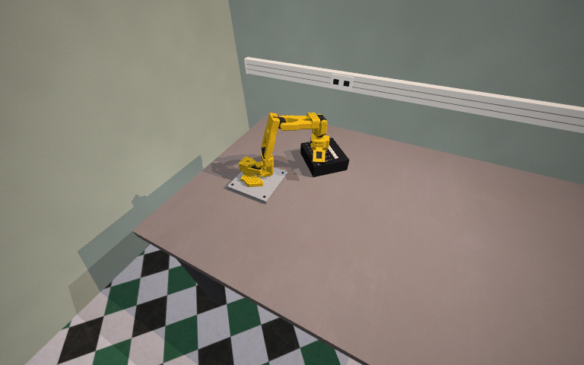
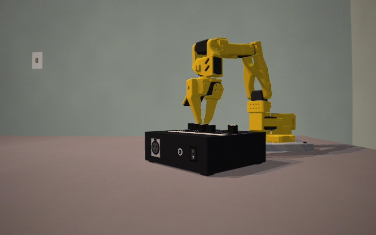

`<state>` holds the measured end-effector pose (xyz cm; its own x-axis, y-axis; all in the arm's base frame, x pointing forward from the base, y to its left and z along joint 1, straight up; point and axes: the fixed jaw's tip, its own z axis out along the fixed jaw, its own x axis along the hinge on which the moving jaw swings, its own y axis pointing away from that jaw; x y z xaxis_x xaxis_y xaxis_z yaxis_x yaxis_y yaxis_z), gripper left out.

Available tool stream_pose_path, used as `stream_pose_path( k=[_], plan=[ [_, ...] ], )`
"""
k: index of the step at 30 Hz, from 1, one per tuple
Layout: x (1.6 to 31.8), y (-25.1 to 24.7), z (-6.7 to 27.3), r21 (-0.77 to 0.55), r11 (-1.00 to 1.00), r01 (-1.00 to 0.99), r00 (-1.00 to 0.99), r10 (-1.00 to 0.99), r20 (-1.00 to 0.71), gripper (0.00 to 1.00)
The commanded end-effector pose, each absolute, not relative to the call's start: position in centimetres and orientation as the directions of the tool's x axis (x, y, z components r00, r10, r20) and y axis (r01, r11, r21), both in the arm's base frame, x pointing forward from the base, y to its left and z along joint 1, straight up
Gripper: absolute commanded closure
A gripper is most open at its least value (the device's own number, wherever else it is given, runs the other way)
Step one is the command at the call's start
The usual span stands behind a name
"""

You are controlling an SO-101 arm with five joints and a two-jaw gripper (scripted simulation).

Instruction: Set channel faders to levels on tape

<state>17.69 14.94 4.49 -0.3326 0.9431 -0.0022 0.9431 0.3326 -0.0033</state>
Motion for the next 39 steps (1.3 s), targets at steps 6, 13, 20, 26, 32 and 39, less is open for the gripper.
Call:
stream_pose_path(
  k=[6, 13, 20, 26, 32, 39],
  plan=[
    [18.04, 15.00, 4.43, 0.001, 0.330, 0.944, -0.330, 0.944, 0.000, 1.00],
    [18.04, 15.01, 4.43, 0.001, 0.330, 0.944, -0.330, 0.944, 0.000, 1.00],
    [17.97, 14.95, 4.43, 0.001, 0.331, 0.944, -0.331, 0.944, 0.000, 1.00],
    [17.73, 14.76, 4.44, 0.001, 0.331, 0.944, -0.331, 0.944, 0.000, 1.00],
    [17.53, 14.59, 4.44, 0.001, 0.331, 0.944, -0.331, 0.944, 0.000, 1.00],
    [17.26, 14.36, 4.43, 0.001, 0.331, 0.944, -0.331, 0.944, 0.000, 1.00]
  ],
)
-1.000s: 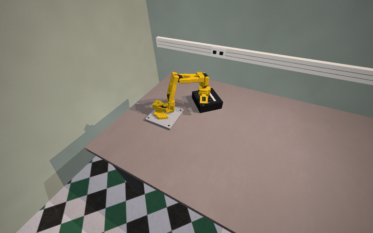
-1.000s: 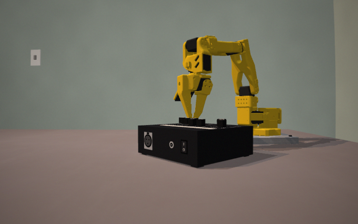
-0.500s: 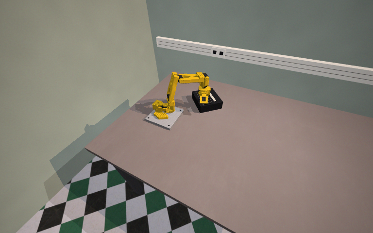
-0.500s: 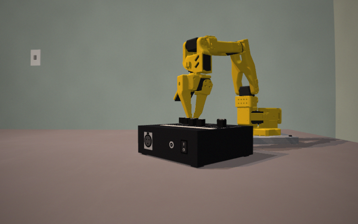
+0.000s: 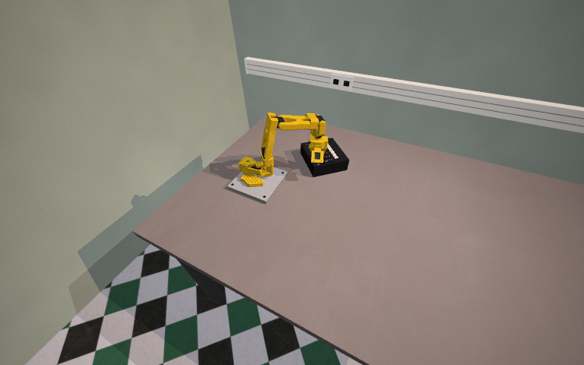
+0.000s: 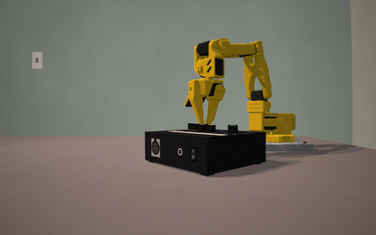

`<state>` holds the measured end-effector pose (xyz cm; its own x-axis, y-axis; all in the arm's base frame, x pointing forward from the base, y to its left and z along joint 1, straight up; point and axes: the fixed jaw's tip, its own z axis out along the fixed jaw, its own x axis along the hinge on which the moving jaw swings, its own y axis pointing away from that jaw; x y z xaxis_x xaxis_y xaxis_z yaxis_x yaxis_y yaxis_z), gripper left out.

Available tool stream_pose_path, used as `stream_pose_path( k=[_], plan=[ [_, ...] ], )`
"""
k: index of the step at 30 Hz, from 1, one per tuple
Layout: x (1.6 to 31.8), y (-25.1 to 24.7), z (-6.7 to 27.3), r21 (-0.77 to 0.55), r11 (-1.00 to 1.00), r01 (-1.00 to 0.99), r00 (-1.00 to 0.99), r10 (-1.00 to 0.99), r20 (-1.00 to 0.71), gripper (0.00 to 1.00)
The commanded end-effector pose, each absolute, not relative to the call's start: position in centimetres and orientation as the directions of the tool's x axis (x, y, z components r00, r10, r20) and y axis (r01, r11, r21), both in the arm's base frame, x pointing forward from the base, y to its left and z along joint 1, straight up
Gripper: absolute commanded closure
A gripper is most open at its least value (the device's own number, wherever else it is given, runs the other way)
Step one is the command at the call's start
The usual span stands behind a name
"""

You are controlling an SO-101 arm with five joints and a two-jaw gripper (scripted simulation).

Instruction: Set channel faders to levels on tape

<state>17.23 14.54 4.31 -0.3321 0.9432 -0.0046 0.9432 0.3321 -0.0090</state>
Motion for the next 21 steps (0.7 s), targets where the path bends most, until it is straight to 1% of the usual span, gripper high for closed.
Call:
stream_pose_path(
  k=[1, 21],
  plan=[
    [17.24, 14.35, 4.43, 0.001, 0.331, 0.944, -0.331, 0.944, 0.000, 1.00],
    [17.32, 14.43, 4.59, 0.001, 0.332, 0.943, -0.332, 0.943, 0.000, 1.00]
  ],
)
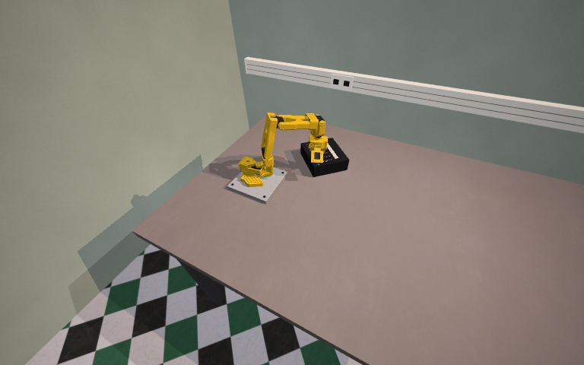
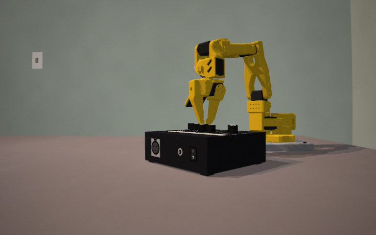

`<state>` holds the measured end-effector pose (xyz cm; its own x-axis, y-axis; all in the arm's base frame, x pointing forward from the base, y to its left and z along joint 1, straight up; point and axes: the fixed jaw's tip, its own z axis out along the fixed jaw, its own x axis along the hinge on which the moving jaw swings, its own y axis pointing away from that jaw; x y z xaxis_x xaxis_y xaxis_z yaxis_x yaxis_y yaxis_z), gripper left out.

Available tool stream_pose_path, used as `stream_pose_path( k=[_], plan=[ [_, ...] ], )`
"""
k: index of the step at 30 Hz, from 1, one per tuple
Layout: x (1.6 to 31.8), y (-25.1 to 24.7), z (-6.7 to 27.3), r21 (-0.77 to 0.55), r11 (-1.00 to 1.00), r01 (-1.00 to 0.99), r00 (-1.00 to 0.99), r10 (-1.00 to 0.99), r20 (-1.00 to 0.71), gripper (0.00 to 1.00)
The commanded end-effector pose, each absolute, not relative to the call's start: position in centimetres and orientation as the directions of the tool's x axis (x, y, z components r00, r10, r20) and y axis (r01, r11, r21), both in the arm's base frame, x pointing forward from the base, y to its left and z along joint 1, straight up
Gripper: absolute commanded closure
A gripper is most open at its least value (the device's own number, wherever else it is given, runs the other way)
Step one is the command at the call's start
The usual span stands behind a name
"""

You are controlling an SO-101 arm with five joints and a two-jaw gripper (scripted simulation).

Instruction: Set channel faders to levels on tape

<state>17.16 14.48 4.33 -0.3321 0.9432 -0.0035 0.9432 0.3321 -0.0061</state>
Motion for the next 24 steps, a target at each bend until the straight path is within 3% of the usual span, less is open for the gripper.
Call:
stream_pose_path(
  k=[1, 24],
  plan=[
    [17.3, 14.4, 4.6, 0.001, 0.332, 0.943, -0.332, 0.943, 0.000, 1.00],
    [17.3, 14.4, 5.7, 0.001, 0.332, 0.943, -0.332, 0.943, 0.000, 1.00]
  ],
)
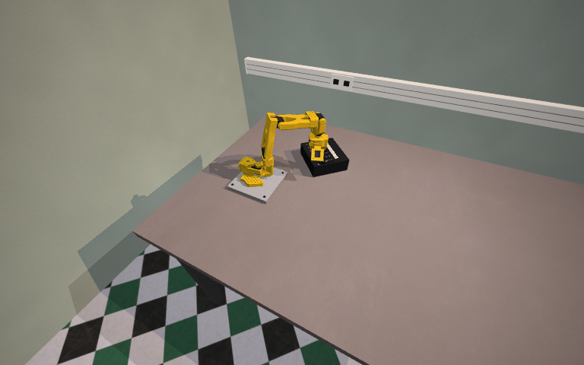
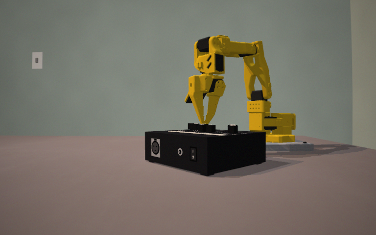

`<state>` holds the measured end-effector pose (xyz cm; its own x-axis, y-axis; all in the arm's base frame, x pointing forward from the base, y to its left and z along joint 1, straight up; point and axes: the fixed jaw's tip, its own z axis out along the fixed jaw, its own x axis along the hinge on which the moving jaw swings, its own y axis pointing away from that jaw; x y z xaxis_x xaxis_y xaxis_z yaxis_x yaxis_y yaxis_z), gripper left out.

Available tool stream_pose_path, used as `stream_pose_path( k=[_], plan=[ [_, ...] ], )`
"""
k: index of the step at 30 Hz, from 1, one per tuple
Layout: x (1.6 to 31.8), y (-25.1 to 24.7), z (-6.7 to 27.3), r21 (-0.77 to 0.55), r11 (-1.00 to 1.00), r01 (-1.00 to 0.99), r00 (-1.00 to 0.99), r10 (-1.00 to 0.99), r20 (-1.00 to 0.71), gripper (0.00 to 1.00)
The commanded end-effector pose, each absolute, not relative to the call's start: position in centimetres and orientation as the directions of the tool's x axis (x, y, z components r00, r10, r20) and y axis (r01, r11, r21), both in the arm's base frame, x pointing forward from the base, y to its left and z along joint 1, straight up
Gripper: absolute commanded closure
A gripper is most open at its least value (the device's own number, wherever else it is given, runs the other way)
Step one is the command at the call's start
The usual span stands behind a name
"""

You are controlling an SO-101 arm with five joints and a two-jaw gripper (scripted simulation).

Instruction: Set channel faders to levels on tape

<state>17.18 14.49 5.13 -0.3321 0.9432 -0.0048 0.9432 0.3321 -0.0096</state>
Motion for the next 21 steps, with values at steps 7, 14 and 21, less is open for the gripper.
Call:
stream_pose_path(
  k=[7, 14, 21],
  plan=[
    [17.32, 14.44, 6.14, 0.001, 0.332, 0.943, -0.332, 0.943, 0.000, 1.00],
    [17.32, 14.43, 6.20, 0.001, 0.332, 0.943, -0.332, 0.943, 0.000, 1.00],
    [17.37, 14.48, 6.33, 0.001, 0.332, 0.943, -0.332, 0.943, 0.000, 1.00]
  ],
)
